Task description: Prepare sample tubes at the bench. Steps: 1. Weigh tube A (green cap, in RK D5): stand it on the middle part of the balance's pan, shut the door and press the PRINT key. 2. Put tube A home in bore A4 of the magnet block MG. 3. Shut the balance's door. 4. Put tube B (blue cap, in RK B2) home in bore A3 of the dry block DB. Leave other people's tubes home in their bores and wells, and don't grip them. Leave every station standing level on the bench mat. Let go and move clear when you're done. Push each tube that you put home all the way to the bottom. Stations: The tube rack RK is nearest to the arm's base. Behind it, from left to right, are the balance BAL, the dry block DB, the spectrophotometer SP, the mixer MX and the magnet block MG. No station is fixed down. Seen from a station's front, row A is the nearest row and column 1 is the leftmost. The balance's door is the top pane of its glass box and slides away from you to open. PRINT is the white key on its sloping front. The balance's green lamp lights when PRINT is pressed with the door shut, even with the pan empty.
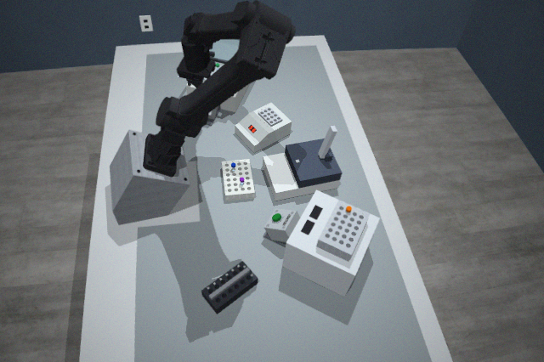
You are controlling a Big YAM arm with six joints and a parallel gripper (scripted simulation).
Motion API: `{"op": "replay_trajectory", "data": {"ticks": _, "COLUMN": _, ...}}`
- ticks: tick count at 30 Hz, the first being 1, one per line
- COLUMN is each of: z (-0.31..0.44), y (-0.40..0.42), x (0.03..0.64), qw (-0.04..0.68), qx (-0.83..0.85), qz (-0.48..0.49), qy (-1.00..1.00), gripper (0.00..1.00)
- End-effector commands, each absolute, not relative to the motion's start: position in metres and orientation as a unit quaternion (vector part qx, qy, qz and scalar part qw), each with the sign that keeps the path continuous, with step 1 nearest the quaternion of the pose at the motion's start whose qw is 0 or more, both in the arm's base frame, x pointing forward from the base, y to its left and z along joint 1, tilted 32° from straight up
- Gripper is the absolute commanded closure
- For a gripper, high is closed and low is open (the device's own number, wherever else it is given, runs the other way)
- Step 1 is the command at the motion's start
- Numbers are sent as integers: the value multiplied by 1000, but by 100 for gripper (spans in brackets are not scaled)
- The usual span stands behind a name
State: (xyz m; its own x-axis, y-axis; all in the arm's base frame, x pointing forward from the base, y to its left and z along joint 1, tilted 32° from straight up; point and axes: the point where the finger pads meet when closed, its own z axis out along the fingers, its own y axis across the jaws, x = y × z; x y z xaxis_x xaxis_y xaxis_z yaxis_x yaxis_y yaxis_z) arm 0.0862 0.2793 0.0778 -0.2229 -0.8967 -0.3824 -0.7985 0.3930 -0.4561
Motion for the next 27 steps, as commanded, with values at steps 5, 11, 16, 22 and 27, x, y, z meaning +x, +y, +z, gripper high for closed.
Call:
{"op": "replay_trajectory", "data": {"ticks": 5, "z": 84, "y": 282, "x": 79, "qw": 386, "qx": -554, "qz": -10, "qy": 737, "gripper": 100}}
{"op": "replay_trajectory", "data": {"ticks": 11, "z": 81, "y": 272, "x": 77, "qw": 456, "qx": -547, "qz": 43, "qy": 701, "gripper": 100}}
{"op": "replay_trajectory", "data": {"ticks": 16, "z": 79, "y": 267, "x": 75, "qw": 456, "qx": -546, "qz": 44, "qy": 701, "gripper": 100}}
{"op": "replay_trajectory", "data": {"ticks": 22, "z": 71, "y": 254, "x": 74, "qw": 449, "qx": -545, "qz": 36, "qy": 707, "gripper": 100}}
{"op": "replay_trajectory", "data": {"ticks": 27, "z": 78, "y": 255, "x": 70, "qw": 453, "qx": -540, "qz": 45, "qy": 707, "gripper": 100}}
